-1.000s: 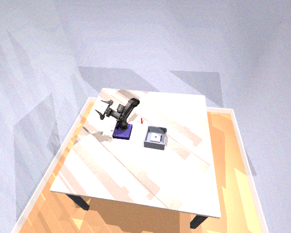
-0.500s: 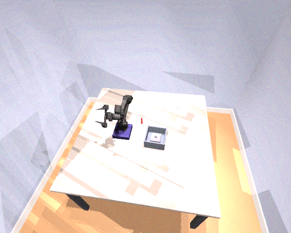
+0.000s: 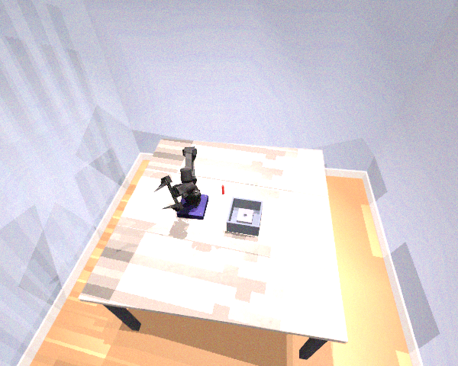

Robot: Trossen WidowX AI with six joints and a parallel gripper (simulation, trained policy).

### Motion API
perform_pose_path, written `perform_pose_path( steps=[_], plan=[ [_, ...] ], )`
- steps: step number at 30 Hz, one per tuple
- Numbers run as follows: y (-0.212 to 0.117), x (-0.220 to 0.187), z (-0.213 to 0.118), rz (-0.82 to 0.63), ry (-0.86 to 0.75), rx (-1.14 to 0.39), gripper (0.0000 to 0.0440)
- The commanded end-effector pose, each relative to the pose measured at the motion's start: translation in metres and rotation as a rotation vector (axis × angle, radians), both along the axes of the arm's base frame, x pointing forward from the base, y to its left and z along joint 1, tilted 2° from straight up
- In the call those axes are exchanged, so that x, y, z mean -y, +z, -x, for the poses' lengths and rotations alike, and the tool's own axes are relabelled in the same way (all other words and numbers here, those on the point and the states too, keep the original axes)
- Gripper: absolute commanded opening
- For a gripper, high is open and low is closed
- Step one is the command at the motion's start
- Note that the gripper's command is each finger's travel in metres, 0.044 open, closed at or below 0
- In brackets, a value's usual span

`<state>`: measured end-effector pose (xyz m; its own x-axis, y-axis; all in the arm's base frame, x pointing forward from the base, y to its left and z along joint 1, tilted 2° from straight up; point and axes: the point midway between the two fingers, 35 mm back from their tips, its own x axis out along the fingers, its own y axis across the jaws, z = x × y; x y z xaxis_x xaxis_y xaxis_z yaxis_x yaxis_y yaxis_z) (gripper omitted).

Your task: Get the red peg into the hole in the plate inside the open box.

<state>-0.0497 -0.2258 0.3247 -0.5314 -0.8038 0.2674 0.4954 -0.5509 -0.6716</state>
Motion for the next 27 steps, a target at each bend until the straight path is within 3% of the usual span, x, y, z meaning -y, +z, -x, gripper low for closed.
perform_pose_path(
  steps=[1,14,27],
  plan=[
    [0.000,0.010,-0.017,-0.021,0.084,0.032,0.0440],
    [-0.026,0.036,-0.113,-0.218,0.460,0.176,0.0440],
    [-0.061,0.010,-0.211,-0.508,0.776,0.297,0.0440]
  ],
)
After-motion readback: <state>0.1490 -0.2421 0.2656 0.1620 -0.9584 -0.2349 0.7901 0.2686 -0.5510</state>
